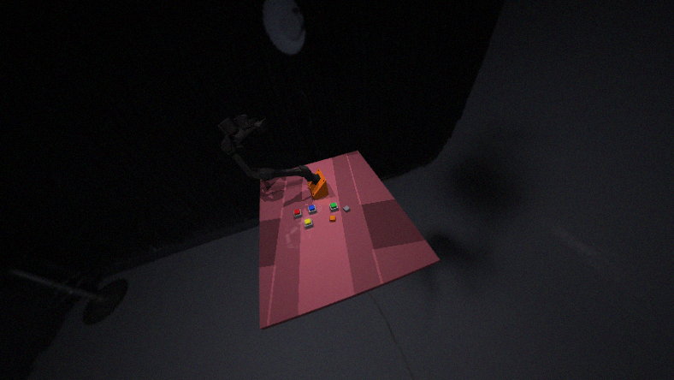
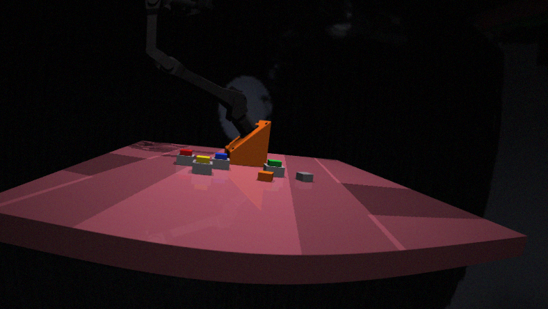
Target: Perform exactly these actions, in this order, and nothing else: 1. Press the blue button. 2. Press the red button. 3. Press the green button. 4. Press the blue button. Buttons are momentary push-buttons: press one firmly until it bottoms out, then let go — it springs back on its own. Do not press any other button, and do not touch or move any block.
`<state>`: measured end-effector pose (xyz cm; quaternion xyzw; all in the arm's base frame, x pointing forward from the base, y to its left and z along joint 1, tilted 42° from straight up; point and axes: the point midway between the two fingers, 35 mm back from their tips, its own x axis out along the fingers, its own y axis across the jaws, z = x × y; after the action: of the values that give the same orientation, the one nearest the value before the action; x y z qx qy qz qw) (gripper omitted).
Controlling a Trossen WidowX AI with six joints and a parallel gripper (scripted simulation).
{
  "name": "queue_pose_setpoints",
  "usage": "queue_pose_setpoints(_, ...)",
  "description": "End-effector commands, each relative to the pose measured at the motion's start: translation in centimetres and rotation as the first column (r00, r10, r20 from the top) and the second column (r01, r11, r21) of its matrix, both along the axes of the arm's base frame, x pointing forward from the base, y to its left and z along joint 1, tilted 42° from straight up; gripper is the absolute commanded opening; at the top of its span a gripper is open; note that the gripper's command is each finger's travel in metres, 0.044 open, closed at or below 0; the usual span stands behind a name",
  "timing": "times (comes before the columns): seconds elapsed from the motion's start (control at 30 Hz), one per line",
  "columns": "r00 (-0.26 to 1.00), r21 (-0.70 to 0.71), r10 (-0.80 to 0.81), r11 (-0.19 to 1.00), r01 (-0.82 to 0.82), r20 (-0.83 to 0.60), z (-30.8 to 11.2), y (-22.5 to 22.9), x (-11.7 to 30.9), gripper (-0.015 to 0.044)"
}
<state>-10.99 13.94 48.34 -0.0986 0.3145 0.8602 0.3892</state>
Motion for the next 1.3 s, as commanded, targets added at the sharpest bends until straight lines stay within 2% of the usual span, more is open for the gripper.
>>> queue_pose_setpoints(0.0,1.000,-0.008,-0.015,1.000,0.015,0.004,-0.2,0.3,0.2,0.0400)
queue_pose_setpoints(0.1,0.972,-0.121,-0.225,0.965,0.232,0.070,-3.5,4.4,3.1,0.0400)
queue_pose_setpoints(0.23,0.848,-0.260,-0.489,0.808,0.528,0.202,-8.8,8.3,8.9,0.0400)
queue_pose_setpoints(0.37,0.652,-0.355,-0.666,0.548,0.757,0.363,-14.5,9.4,15.6,0.0400)
queue_pose_setpoints(0.5,0.419,-0.396,-0.731,0.219,0.892,0.539,-20.2,7.4,22.1,0.0400)
queue_pose_setpoints(0.6,0.254,-0.389,-0.701,-0.036,0.920,0.666,-24.2,4.3,26.2,0.0400)
queue_pose_setpoints(0.73,0.078,-0.332,-0.570,-0.357,0.873,0.818,-29.0,-1.7,29.9,0.0400)
queue_pose_setpoints(0.83,-0.002,-0.256,-0.416,-0.564,0.785,0.909,-32.2,-7.2,31.0,0.0400)
queue_pose_setpoints(0.93,-0.023,-0.161,-0.237,-0.723,0.672,0.971,-34.8,-12.9,30.6,0.0400)
queue_pose_setpoints(1.03,0.001,-0.082,-0.100,-0.809,0.582,0.995,-36.4,-17.0,29.2,0.0400)
queue_pose_setpoints(1.23,0.004,-0.076,-0.090,-0.814,0.576,0.996,-36.5,-17.3,29.1,0.0400)
queue_pose_setpoints(1.27,0.004,-0.077,-0.091,-0.814,0.576,0.996,-36.7,-17.4,29.1,0.0374)
